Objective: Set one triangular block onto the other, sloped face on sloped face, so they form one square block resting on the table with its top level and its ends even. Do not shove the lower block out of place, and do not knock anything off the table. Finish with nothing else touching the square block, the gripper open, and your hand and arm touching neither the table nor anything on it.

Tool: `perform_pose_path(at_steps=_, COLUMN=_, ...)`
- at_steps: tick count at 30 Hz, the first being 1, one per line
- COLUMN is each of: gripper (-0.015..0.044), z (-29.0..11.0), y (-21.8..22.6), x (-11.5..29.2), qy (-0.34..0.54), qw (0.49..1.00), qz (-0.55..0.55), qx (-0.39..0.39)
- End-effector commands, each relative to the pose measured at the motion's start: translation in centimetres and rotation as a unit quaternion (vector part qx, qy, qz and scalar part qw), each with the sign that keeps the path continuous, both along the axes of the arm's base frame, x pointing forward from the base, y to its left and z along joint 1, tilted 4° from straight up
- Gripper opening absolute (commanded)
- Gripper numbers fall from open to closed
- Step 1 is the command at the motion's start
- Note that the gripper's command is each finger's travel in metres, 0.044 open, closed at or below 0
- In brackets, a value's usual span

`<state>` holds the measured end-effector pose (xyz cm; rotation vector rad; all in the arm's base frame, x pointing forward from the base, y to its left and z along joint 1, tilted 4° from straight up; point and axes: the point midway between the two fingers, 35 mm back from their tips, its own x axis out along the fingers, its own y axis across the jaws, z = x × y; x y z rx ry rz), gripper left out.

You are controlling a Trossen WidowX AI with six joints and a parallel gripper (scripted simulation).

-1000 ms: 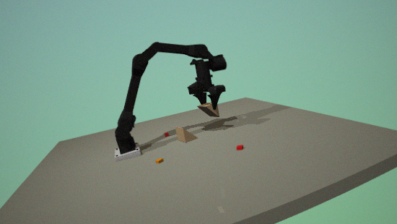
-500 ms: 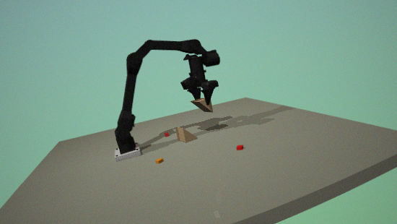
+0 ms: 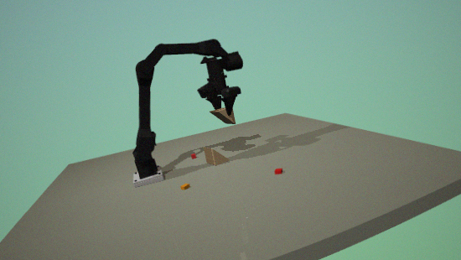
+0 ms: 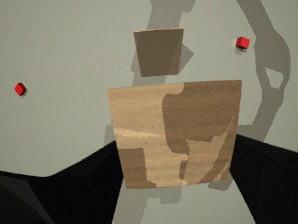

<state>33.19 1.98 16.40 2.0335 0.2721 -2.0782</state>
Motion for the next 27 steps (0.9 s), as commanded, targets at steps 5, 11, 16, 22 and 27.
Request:
perform_pose_path(at_steps=5, gripper=0.0, z=-2.1, y=-0.2, x=-0.9, qy=0.004, qw=1.0, qz=-0.001, qx=0.001)
perform_pose_path(at_steps=11, gripper=0.0, z=-4.0, y=-0.5, x=-1.7, qy=0.005, qw=1.0, qz=-0.001, qx=0.001)
perform_pose_path(at_steps=16, gripper=0.0, z=-5.5, y=-0.7, x=-2.4, qy=0.005, qw=1.0, qz=-0.001, qx=0.001)
perform_pose_path(at_steps=22, gripper=0.0, z=-7.1, y=-1.2, x=-3.2, qy=0.005, qw=1.0, qz=-0.001, qx=0.0)
perform_pose_path(at_steps=27, gripper=0.0, z=-7.7, y=-1.2, x=-3.4, qy=0.005, qw=1.0, qz=-0.001, qx=0.0)
